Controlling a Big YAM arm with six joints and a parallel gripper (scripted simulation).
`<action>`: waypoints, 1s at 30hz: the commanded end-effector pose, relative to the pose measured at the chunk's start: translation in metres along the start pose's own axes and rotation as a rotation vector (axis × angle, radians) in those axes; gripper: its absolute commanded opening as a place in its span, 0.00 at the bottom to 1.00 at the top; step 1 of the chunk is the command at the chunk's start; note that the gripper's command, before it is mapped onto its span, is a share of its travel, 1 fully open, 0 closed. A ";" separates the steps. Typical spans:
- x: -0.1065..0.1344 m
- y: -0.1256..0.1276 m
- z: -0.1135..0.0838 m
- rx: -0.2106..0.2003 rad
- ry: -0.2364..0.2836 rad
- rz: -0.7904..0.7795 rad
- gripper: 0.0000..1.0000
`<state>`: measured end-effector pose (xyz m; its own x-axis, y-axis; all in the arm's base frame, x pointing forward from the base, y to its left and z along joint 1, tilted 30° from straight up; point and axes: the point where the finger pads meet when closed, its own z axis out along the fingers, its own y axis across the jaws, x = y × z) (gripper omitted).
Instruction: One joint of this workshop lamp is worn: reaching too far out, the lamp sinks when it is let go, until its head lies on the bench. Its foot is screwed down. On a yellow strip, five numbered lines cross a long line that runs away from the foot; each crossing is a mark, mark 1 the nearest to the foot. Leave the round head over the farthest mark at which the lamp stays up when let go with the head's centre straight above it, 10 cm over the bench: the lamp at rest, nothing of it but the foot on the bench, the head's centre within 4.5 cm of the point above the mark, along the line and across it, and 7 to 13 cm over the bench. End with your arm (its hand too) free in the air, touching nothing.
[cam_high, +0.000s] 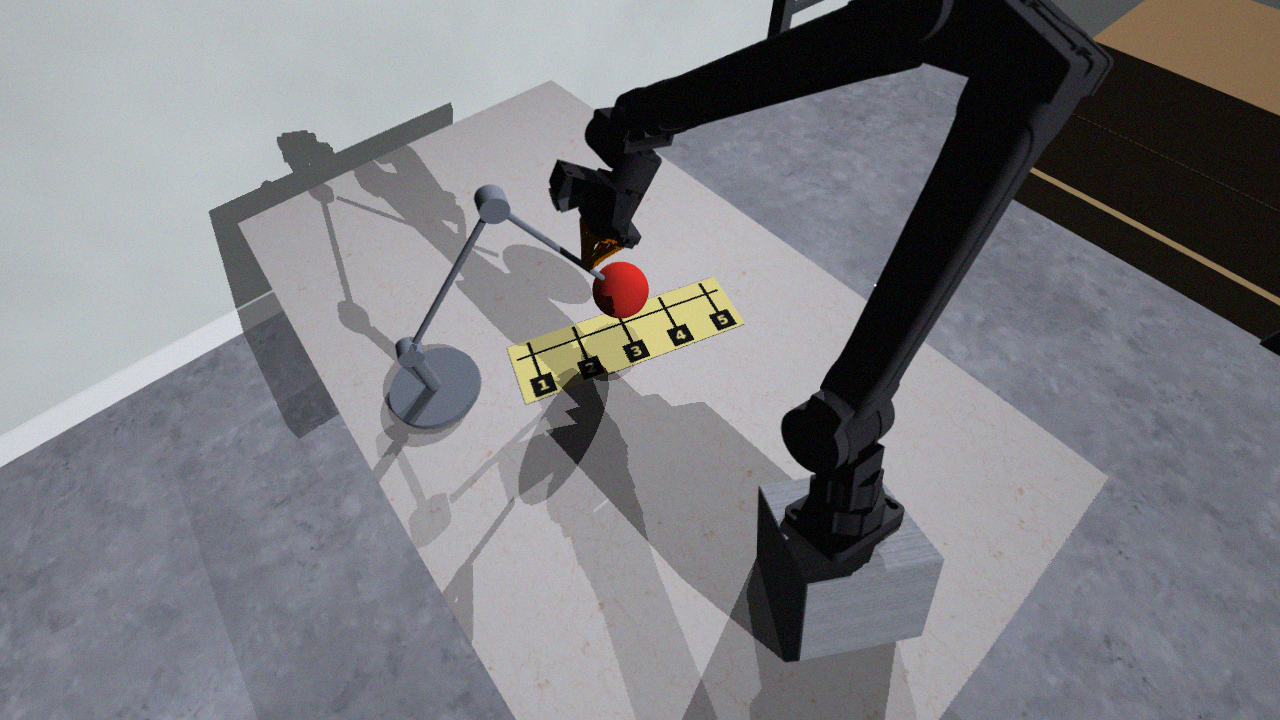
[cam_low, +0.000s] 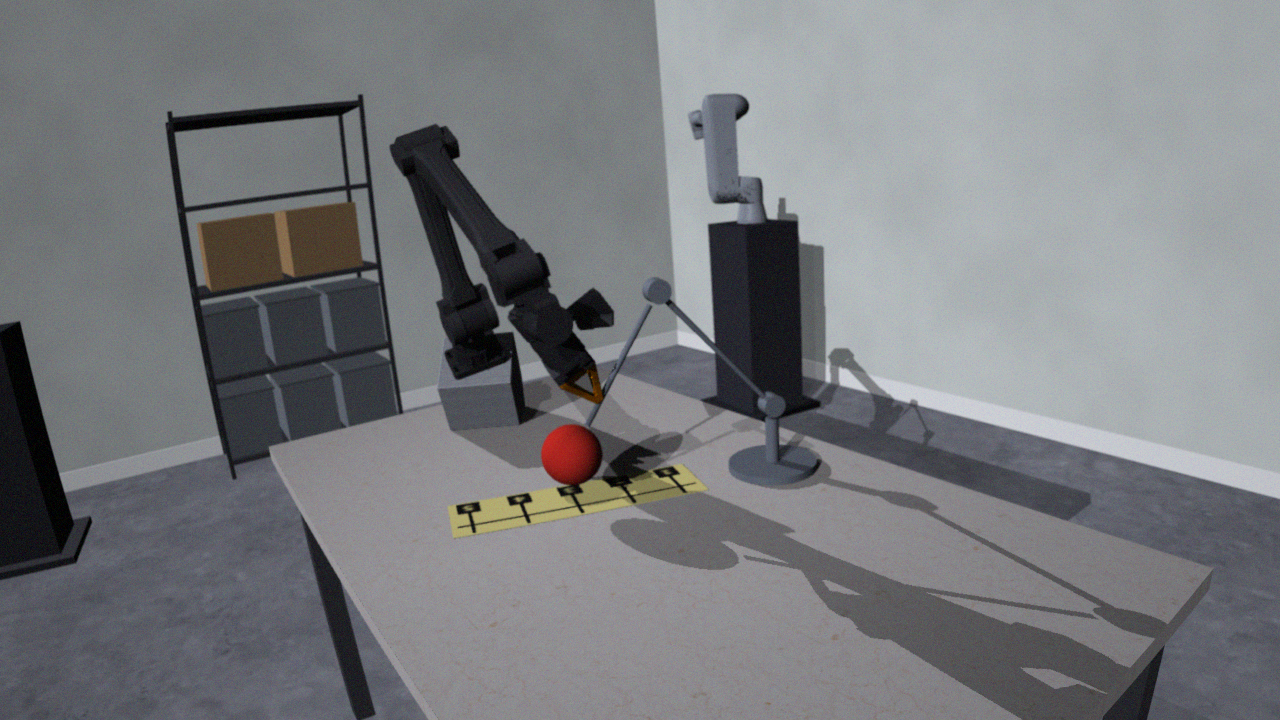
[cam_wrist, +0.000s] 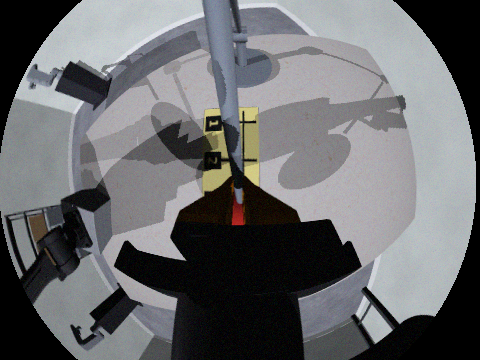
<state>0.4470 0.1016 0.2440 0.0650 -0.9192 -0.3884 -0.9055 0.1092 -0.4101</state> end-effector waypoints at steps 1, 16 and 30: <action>-0.054 -0.020 -0.023 0.065 -0.086 -0.042 0.00; -0.058 -0.018 -0.026 0.065 -0.086 -0.042 0.00; -0.063 -0.016 -0.030 0.065 -0.086 -0.042 0.00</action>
<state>0.4464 0.1048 0.2434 0.0584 -0.9216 -0.3838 -0.9064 0.1121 -0.4072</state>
